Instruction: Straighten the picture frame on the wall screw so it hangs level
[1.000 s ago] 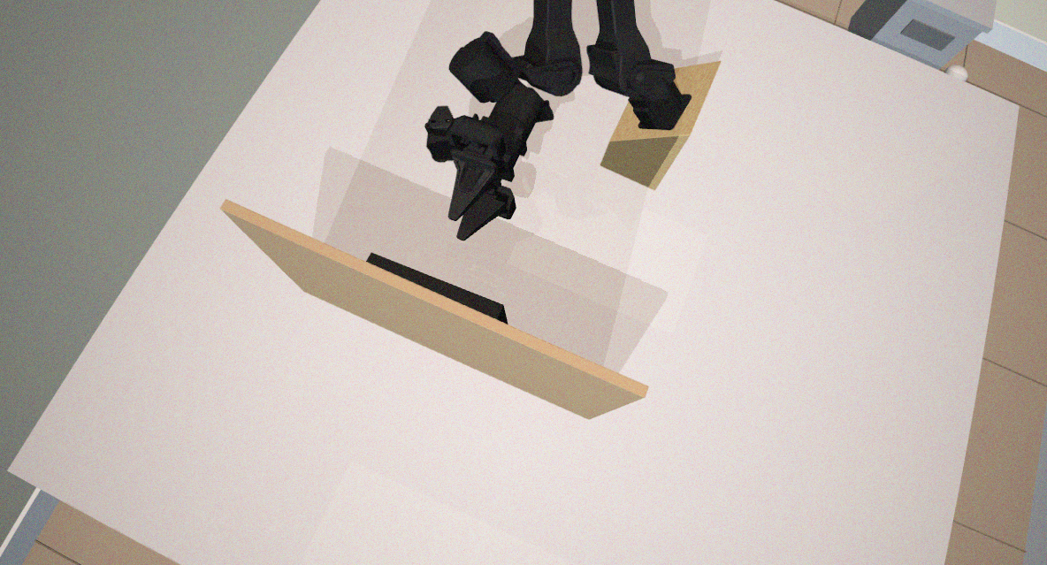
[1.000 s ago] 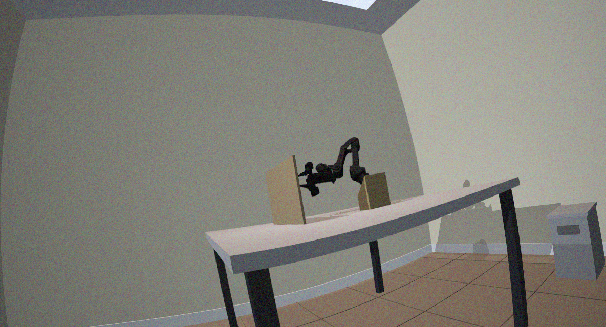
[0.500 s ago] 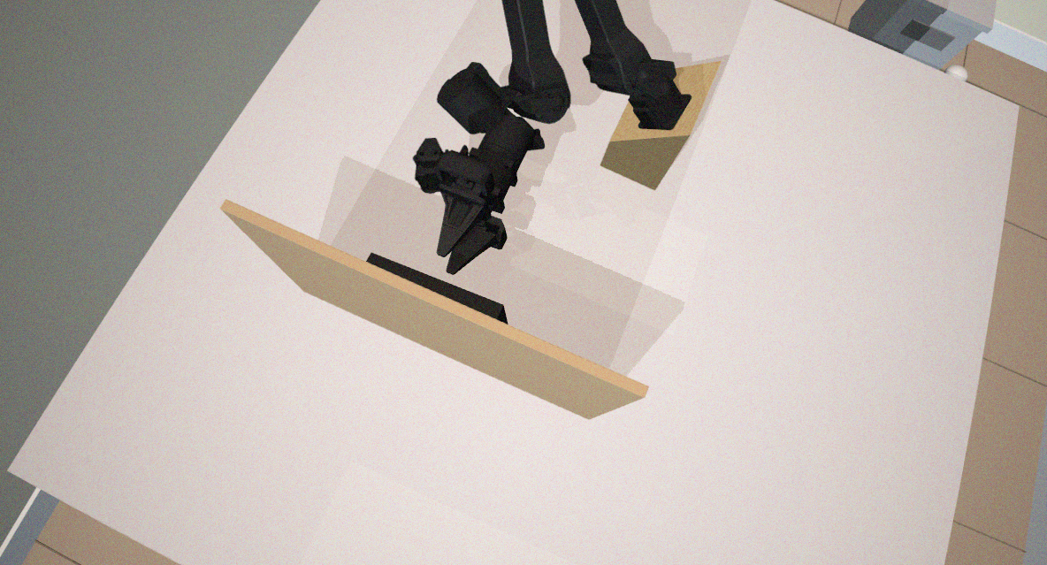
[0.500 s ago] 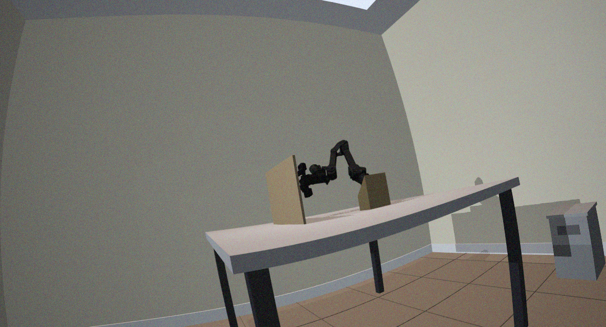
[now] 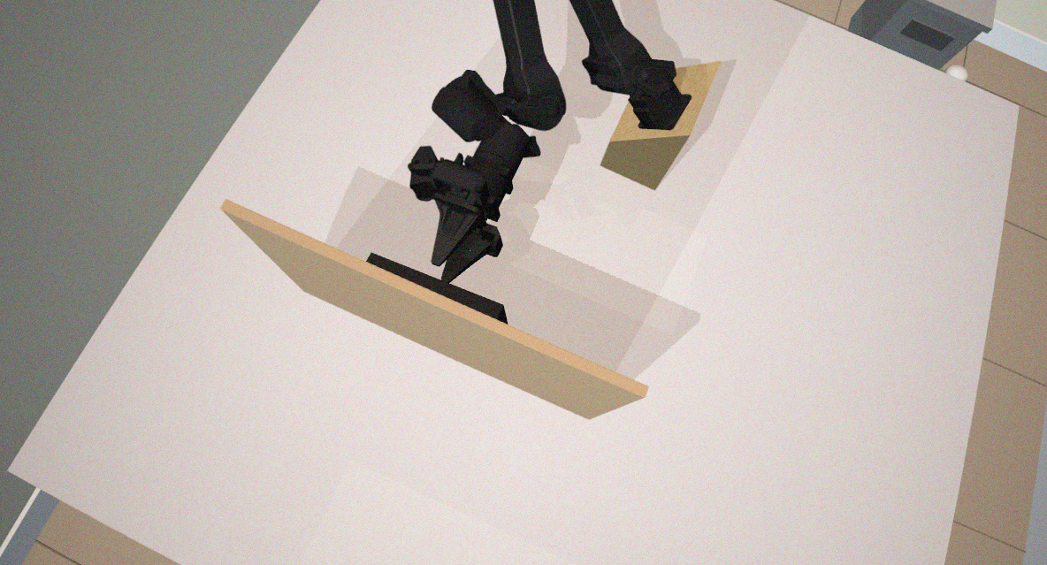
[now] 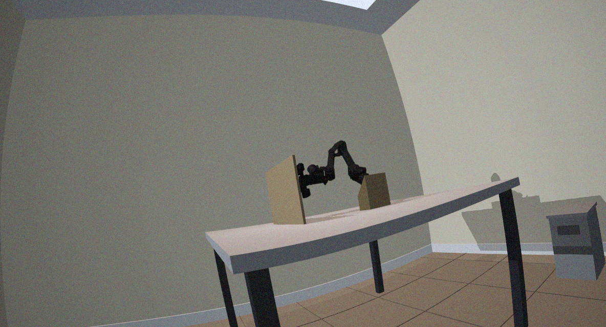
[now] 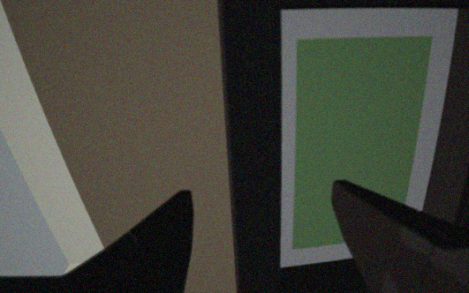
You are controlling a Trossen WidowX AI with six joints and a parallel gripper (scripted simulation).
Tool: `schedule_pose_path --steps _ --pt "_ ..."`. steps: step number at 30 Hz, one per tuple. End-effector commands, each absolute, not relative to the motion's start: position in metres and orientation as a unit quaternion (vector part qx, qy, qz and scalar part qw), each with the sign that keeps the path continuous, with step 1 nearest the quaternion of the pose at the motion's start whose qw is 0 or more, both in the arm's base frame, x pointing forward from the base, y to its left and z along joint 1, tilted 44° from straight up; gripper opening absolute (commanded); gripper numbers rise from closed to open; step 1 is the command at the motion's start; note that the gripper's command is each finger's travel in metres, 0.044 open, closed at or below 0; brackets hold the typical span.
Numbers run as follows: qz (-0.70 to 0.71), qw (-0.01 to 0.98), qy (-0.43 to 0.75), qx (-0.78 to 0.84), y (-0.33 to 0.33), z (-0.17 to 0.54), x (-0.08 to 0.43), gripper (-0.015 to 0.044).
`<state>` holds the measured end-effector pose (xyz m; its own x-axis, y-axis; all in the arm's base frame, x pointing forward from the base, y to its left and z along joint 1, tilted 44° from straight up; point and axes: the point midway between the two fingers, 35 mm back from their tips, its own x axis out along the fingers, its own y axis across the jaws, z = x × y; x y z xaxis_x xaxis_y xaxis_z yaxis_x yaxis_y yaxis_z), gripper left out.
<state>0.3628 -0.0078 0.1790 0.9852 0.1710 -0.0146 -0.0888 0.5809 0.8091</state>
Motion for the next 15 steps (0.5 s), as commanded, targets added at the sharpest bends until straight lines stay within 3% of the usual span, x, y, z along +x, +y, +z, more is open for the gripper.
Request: schedule_pose_path --steps 1,15 --pt "0.075 0.888 0.042 0.451 -0.006 0.182 0.370 0.0260" --pt "0.075 0.888 0.042 0.451 -0.002 0.181 0.391 0.0260"
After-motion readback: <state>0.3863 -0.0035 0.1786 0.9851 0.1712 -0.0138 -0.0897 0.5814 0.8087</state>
